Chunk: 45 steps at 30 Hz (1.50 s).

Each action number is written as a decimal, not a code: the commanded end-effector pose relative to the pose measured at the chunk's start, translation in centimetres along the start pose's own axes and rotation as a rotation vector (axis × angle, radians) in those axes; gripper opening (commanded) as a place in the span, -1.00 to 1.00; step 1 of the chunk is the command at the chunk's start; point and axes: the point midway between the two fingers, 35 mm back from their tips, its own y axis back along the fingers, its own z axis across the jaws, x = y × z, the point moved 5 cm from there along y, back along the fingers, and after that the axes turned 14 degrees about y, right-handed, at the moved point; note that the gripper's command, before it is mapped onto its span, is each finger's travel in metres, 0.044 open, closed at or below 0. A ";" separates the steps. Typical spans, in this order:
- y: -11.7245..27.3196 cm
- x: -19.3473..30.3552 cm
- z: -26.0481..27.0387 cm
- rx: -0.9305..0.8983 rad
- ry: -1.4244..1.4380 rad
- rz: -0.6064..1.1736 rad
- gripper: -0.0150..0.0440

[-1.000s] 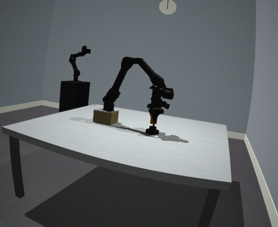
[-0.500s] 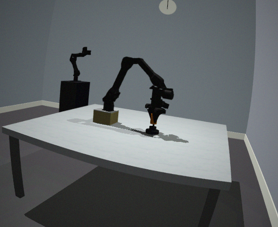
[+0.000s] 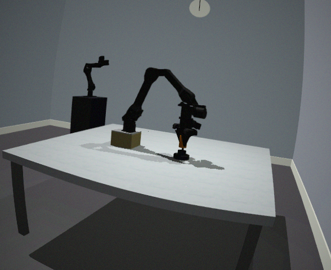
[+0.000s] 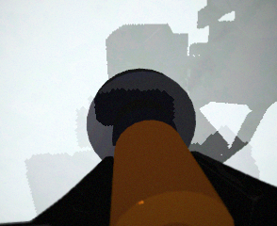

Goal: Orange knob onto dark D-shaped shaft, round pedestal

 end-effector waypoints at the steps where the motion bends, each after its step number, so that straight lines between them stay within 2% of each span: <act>1: 0.3 -0.2 0.0 0.003 0.009 -0.003 -0.49; 6: 0.5 -0.2 -0.1 0.003 0.018 -0.003 -0.49; 14: 0.2 0.0 0.0 0.003 0.218 -0.003 -0.49; 45: -0.1 0.0 0.0 0.003 0.218 -0.003 -0.49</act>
